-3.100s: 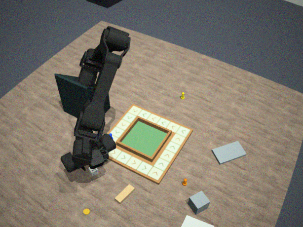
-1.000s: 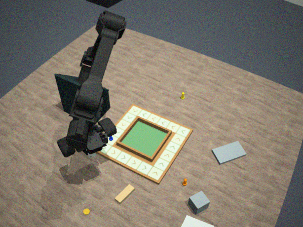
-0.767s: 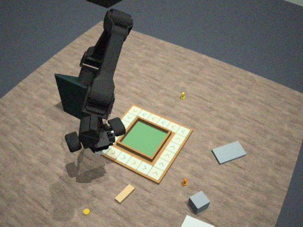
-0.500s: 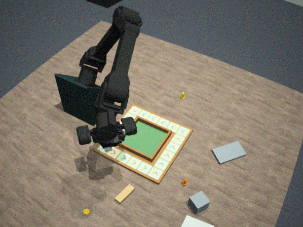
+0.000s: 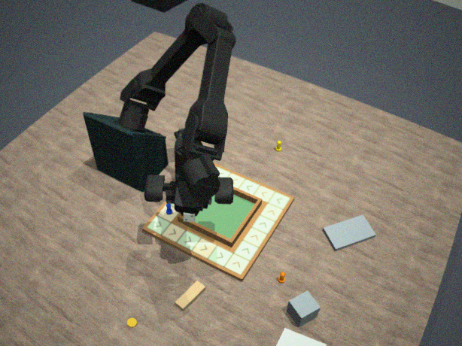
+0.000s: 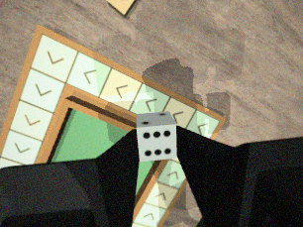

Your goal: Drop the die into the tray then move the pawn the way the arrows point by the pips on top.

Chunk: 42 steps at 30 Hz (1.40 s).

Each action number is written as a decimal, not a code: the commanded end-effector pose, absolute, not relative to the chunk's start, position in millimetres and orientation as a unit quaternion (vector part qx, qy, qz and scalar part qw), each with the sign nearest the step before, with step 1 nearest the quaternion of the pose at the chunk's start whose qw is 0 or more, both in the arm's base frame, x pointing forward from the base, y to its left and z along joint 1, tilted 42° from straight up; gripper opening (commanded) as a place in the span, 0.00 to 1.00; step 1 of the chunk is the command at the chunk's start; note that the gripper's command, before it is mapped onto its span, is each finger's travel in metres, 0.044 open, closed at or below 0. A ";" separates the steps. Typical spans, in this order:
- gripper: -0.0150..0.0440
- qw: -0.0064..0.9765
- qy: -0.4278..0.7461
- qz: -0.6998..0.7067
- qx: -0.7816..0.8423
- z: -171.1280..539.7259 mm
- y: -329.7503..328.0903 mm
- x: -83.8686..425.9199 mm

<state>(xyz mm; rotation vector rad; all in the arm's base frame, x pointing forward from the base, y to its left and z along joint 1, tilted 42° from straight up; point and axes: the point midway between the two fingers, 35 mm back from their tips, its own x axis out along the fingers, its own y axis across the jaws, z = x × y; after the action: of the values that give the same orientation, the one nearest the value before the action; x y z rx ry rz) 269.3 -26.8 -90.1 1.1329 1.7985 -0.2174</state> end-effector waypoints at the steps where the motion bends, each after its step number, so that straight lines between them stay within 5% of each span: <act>1: 0.25 0.461 0.731 -0.122 0.488 -82.5 -6.9 270.5; 24: 0.25 0.310 0.693 -0.264 0.594 -39.4 75.9 264.9; 42: 0.25 0.414 0.651 -0.390 0.502 -52.4 77.8 255.6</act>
<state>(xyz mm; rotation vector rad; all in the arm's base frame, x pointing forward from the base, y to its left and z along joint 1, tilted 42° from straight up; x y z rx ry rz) 259.0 77.6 -48.9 1.3544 1.7157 -0.8994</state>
